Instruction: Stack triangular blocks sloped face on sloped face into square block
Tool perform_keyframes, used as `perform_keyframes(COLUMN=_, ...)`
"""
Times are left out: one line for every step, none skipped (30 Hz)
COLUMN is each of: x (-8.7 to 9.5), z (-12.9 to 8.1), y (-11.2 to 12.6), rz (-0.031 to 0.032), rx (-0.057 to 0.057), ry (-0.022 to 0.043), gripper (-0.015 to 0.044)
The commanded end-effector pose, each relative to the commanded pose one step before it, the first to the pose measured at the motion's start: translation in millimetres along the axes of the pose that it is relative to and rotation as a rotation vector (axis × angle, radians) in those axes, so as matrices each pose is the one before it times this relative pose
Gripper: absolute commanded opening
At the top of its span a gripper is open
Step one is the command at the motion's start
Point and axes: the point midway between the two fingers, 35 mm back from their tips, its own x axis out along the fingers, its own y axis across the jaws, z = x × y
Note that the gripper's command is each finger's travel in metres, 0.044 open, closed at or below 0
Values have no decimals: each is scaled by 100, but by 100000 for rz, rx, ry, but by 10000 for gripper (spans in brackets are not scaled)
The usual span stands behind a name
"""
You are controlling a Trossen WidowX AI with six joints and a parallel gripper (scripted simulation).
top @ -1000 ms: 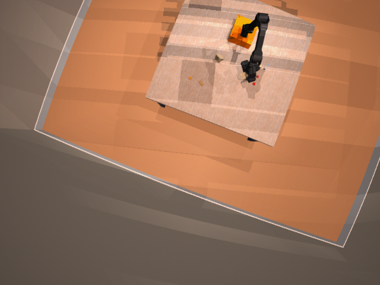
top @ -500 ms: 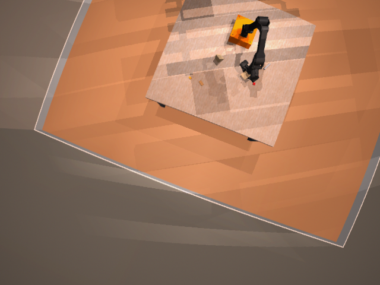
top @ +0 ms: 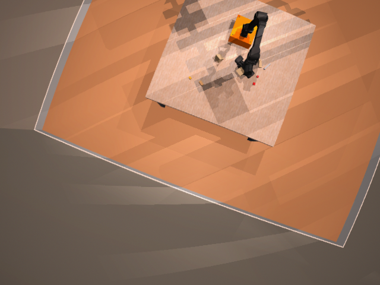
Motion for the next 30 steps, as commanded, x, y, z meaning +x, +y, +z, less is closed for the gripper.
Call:
perform_keyframes(x=-394, z=-300, y=2139, rz=1015, rx=-407, ry=-488, gripper=0)
perform_keyframes(x=-115, z=-87, y=460, rz=54, rx=6, ry=-16, gripper=0)
perform_keyframes(x=-113, z=-80, y=459, rz=52, rx=6, ry=-17, gripper=0)
perform_keyframes(x=-111, z=-72, y=458, rz=51, rx=6, ry=-17, gripper=0)
perform_keyframes(x=-113, z=-67, y=474, rz=52, rx=7, ry=-18, gripper=0)
perform_keyframes(x=-111, z=-59, y=475, rz=50, rx=7, ry=-18, gripper=0)
perform_keyframes(x=-109, z=-51, y=474, rz=49, rx=7, ry=-19, gripper=0)
perform_keyframes(x=-107, z=-43, y=472, rz=47, rx=7, ry=-19, gripper=0)
perform_keyframes(x=-105, z=-35, y=471, rz=46, rx=7, ry=-19, gripper=0)
perform_keyframes(x=-103, z=-27, y=469, rz=44, rx=7, ry=-19, gripper=0)
perform_keyframes(x=-101, z=-19, y=467, rz=43, rx=7, ry=-19, gripper=0)
perform_keyframes(x=-98, z=-11, y=464, rz=41, rx=8, ry=-19, gripper=0)
perform_keyframes(x=-96, z=-3, y=462, rz=40, rx=8, ry=-19, gripper=0)
perform_keyframes(x=-94, z=4, y=460, rz=38, rx=8, ry=-19, gripper=0)
perform_keyframes(x=-96, z=10, y=483, rz=39, rx=8, ry=-20, gripper=0)
perform_keyframes(x=-94, z=18, y=484, rz=38, rx=8, ry=-21, gripper=0)
perform_keyframes(x=-92, z=27, y=481, rz=36, rx=9, ry=-21, gripper=0)
perform_keyframes(x=-89, z=35, y=478, rz=35, rx=9, ry=-20, gripper=0)
perform_keyframes(x=-87, z=43, y=474, rz=33, rx=9, ry=-20, gripper=0)
perform_keyframes(x=-84, z=52, y=470, rz=31, rx=9, ry=-20, gripper=0)
perform_keyframes(x=-82, z=60, y=467, rz=29, rx=9, ry=-20, gripper=0)
perform_keyframes(x=-79, z=67, y=463, rz=28, rx=9, ry=-19, gripper=0)
perform_keyframes(x=-77, z=75, y=459, rz=26, rx=9, ry=-19, gripper=0)
perform_keyframes(x=-74, z=83, y=455, rz=24, rx=9, ry=-19, gripper=0)
perform_keyframes(x=-74, z=91, y=469, rz=24, rx=10, ry=-19, gripper=0)
perform_keyframes(x=-72, z=100, y=469, rz=23, rx=10, ry=-19, gripper=0)
perform_keyframes(x=-69, z=108, y=464, rz=21, rx=10, ry=-18, gripper=0)
perform_keyframes(x=-66, z=116, y=458, rz=19, rx=10, ry=-18, gripper=0)
perform_keyframes(x=-63, z=124, y=453, rz=17, rx=10, ry=-17, gripper=0)
perform_keyframes(x=-60, z=131, y=448, rz=16, rx=10, ry=-16, gripper=0)
